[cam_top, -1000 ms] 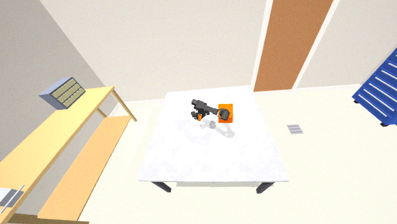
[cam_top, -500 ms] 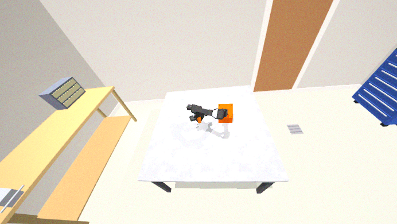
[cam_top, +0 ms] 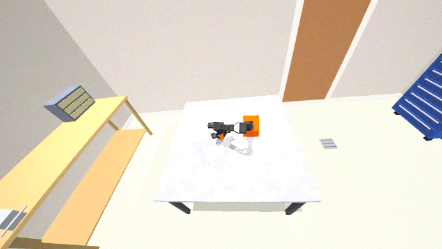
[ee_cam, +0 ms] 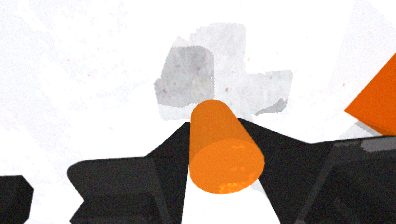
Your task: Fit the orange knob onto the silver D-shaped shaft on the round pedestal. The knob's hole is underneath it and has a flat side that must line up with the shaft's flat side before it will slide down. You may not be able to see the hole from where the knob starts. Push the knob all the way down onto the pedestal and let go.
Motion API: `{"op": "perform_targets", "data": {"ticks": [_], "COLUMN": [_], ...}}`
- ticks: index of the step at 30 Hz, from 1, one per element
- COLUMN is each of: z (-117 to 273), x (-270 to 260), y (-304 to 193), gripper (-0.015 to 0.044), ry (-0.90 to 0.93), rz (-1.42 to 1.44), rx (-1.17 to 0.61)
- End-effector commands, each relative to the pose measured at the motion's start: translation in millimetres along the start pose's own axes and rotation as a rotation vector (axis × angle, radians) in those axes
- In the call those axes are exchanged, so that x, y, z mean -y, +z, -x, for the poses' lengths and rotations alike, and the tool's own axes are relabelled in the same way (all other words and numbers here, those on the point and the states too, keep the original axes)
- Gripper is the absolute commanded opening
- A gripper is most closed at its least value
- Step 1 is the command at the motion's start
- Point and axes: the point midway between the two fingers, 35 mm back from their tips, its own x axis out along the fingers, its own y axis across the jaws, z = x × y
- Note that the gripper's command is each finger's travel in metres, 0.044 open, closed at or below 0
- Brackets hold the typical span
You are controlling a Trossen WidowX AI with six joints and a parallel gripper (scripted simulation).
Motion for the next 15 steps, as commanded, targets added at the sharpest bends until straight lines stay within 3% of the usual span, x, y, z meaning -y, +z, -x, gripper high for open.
{"op": "perform_targets", "data": {"ticks": [1, 15], "z": [-19, -62], "x": [1, -4], "y": [2, 0], "gripper": [0.0, 0.0], "ry": [-0.003, 0.001], "rz": [-0.008, -0.004], "rx": [0.001, -0.011]}}
